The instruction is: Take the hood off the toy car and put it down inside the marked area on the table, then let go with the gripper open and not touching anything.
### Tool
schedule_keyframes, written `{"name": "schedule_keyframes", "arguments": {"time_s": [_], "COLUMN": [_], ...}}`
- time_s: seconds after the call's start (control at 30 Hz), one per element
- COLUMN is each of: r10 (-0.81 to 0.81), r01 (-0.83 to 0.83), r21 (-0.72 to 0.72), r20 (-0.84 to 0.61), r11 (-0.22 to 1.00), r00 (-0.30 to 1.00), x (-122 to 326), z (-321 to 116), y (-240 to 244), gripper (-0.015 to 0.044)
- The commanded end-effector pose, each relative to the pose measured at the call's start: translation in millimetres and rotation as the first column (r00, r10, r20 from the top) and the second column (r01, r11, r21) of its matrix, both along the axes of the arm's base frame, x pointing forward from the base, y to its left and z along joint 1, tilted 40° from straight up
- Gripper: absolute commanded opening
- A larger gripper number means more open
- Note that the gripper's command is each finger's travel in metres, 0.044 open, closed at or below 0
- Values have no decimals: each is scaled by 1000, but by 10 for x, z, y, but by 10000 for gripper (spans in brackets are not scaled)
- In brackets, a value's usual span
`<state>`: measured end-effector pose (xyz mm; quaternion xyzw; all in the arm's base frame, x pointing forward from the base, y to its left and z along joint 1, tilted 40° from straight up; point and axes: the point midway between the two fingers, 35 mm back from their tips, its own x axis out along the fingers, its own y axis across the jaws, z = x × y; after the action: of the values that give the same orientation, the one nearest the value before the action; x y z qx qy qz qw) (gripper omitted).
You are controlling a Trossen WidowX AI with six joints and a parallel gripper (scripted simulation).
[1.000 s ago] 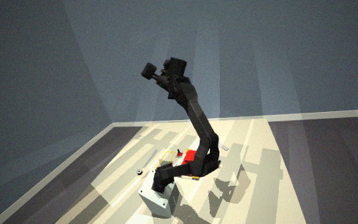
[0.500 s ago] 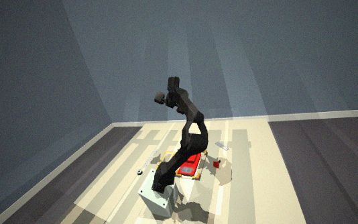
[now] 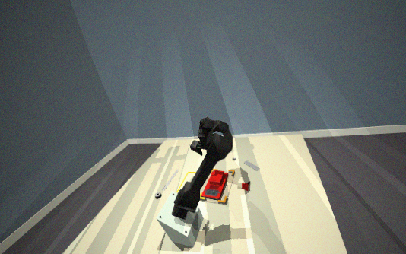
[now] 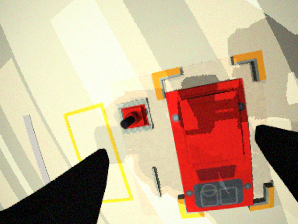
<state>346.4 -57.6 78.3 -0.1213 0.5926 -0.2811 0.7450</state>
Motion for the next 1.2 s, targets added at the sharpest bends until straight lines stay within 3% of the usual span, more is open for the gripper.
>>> {"name": "schedule_keyframes", "arguments": {"time_s": [0.0, 1.17], "r10": [-94, -108], "r01": [79, 88], "r21": [-86, -97], "r20": [-194, -219], "r11": [993, 991], "r00": [976, 970], "x": [-337, -398], "z": [-328, -478], "y": [-440, -672], "gripper": [440, 440]}}
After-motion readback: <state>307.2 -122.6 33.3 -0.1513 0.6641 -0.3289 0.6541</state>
